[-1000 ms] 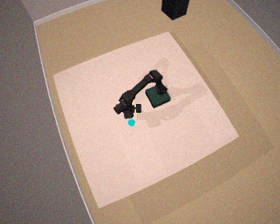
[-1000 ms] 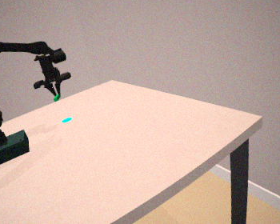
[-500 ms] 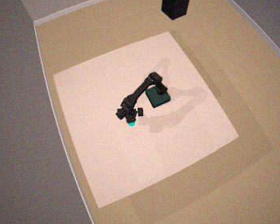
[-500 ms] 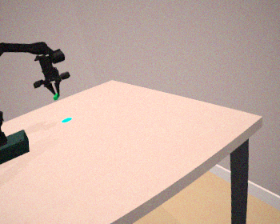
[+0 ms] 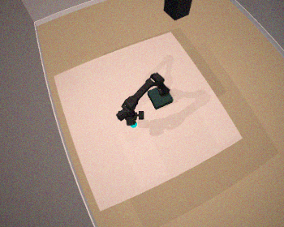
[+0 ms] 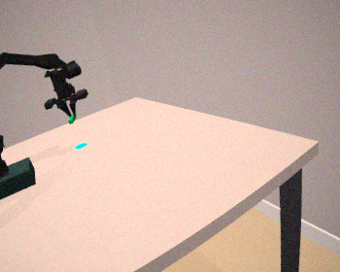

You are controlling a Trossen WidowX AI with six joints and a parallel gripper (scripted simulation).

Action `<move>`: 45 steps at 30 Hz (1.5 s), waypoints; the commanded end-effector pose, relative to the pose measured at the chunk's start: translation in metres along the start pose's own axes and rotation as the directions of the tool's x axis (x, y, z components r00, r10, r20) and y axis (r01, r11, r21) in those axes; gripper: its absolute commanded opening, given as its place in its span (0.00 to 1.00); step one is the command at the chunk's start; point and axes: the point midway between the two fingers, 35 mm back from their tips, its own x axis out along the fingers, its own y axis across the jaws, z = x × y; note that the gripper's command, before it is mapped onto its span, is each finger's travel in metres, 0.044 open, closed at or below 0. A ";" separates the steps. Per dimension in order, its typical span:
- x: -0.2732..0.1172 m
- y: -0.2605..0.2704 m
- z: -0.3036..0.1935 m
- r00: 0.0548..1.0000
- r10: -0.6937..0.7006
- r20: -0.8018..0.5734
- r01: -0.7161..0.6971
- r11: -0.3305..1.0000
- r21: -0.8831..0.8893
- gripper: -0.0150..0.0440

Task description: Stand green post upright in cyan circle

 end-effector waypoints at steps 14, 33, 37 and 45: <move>0.014 -0.010 0.008 0.993 -0.003 0.122 -0.005 0.998 0.064 0.29; 0.026 -0.022 0.016 0.967 -0.017 0.255 -0.014 0.993 0.120 0.29; 0.027 -0.024 0.017 0.959 -0.020 0.282 -0.017 0.991 0.130 0.29; 0.031 -0.029 0.019 0.942 -0.028 0.335 -0.023 0.989 0.148 0.29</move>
